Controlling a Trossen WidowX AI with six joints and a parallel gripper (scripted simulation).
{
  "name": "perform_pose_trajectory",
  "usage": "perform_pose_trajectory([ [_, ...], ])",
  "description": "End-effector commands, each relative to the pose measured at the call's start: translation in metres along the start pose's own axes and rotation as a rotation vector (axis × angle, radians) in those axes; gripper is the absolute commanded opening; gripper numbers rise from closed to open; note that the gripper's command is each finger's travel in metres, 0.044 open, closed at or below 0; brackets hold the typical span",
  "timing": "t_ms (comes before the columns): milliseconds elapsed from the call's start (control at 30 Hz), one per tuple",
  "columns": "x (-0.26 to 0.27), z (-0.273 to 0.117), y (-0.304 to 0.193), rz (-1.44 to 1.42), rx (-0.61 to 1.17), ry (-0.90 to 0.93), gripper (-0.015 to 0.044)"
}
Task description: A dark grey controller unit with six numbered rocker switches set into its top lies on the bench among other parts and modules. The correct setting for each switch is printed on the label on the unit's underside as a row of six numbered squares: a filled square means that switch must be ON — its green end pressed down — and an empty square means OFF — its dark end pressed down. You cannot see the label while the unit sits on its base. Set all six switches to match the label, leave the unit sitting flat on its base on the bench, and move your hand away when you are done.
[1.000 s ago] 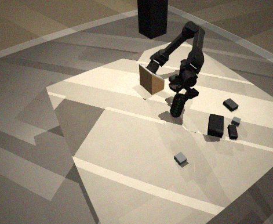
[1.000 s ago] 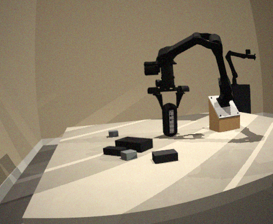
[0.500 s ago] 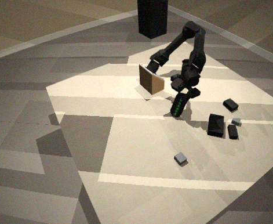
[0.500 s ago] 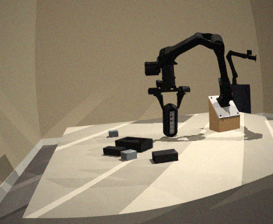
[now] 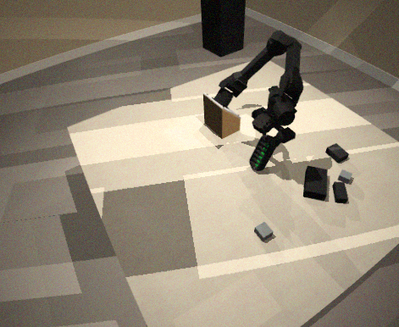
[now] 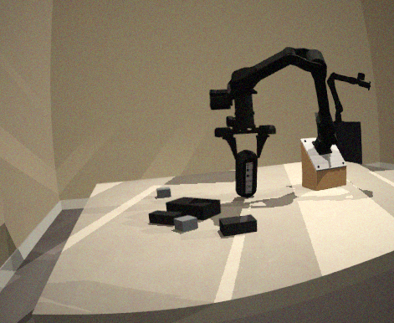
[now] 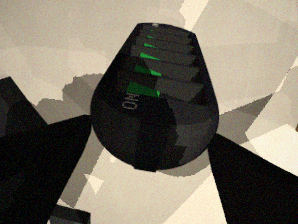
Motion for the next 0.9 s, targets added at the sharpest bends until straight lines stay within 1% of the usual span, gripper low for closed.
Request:
perform_pose_trajectory([
  [0,0.000,0.005,-0.003,0.001,0.006,-0.008,0.0338],
  [867,0.004,0.013,-0.022,0.001,0.007,-0.008,0.0338],
])
Point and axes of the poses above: the point midway between the two fingers, 35 mm back from their tips, its own z axis out along the fingers, its own x axis across the jaws, y = z × x, the point moved 4 cm from there along -z, back along the fingers, and after that the axes turned 14 degrees about -z, right-handed, at the moved point
